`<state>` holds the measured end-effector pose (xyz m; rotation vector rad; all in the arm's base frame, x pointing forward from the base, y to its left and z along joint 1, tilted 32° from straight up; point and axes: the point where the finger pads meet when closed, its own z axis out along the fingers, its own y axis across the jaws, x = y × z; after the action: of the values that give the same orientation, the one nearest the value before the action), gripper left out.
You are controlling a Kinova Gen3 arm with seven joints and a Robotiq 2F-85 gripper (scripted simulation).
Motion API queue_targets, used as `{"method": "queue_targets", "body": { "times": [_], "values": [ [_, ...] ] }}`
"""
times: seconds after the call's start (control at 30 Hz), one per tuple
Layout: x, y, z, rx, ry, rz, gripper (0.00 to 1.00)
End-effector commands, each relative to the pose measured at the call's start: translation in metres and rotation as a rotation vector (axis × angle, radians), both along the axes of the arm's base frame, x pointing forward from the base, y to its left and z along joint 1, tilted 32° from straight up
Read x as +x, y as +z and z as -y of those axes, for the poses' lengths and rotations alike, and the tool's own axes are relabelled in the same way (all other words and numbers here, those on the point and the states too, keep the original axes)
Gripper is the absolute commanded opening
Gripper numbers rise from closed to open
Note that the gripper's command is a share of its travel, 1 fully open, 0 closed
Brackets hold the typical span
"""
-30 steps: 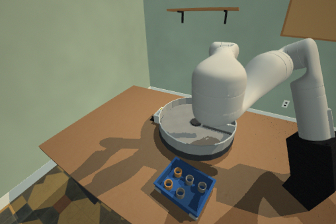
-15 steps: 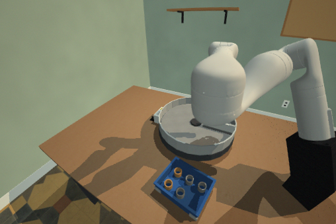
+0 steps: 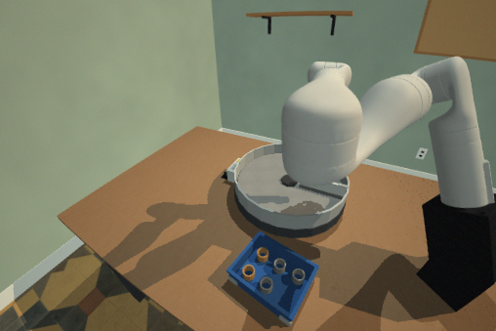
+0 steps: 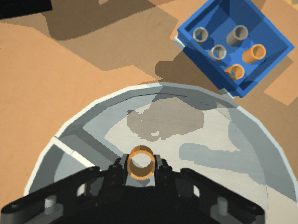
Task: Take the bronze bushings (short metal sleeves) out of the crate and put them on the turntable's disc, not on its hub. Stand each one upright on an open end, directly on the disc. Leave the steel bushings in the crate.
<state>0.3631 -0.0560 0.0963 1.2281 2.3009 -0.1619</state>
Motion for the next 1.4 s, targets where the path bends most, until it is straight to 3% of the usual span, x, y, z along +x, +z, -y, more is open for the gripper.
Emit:
{"method": "queue_targets", "body": {
  "times": [0.0,0.67,0.93,1.37],
  "values": [
    [0.003,0.002,0.0,-0.004,0.008,0.007,0.0],
    [0.003,0.002,0.0,-0.004,0.008,0.007,0.0],
    [0.013,-0.017,0.008,0.001,0.0,0.01,0.0],
    [0.013,-0.017,0.008,0.001,-0.001,0.011,0.0]
  ]
}}
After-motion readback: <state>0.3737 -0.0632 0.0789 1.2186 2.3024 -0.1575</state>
